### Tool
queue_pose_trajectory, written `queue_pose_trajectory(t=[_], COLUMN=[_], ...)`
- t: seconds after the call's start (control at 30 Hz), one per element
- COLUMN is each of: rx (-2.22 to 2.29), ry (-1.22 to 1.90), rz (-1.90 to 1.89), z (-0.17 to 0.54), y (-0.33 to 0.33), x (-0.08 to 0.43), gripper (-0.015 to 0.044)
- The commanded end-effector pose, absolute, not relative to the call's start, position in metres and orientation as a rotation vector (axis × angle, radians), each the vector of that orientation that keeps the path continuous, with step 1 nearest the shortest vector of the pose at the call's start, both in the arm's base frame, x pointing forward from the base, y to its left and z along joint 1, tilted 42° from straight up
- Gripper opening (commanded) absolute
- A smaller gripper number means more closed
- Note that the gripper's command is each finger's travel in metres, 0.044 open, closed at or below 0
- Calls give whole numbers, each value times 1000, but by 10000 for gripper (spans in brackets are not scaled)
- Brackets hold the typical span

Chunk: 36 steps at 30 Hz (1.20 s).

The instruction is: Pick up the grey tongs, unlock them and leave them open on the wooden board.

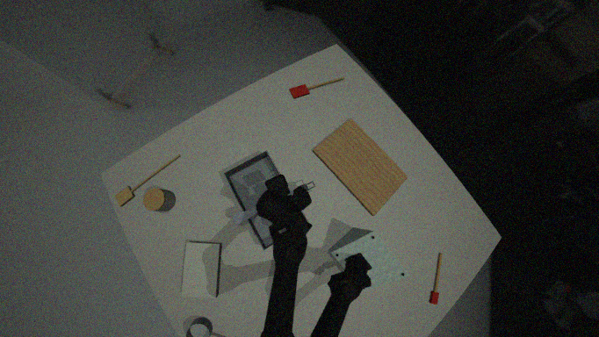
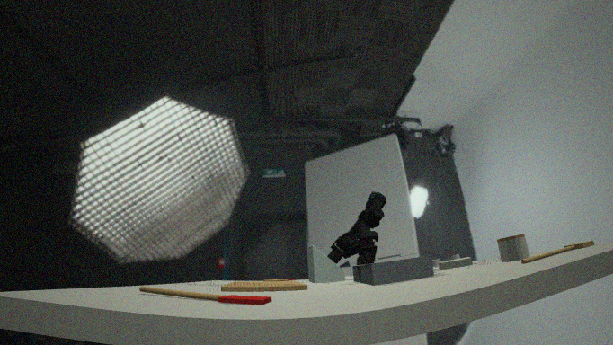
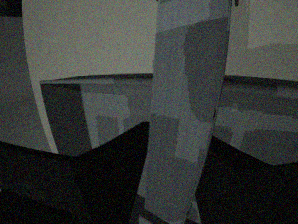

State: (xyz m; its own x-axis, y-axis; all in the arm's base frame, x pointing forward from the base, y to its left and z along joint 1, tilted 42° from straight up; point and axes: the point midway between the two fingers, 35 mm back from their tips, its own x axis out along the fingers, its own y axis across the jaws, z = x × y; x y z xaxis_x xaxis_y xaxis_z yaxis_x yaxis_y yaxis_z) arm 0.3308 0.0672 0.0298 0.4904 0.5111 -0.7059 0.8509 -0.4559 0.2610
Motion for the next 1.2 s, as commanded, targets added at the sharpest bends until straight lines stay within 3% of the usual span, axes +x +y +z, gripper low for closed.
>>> queue_pose_trajectory(t=[0.0, 0.23, 0.5, 0.7, 1.17], rx=[2134, 2134, 2132, 2134, 2113], ry=[1116, 1116, 1115, 1113, 1150], rz=[-731, -731, -736, -745, -769], z=[30, 30, 40, 85, 85], y=[67, 67, 57, 17, 16], x=[331, 331, 333, 332, 332], gripper=[89, 42, -150, -150, -150])
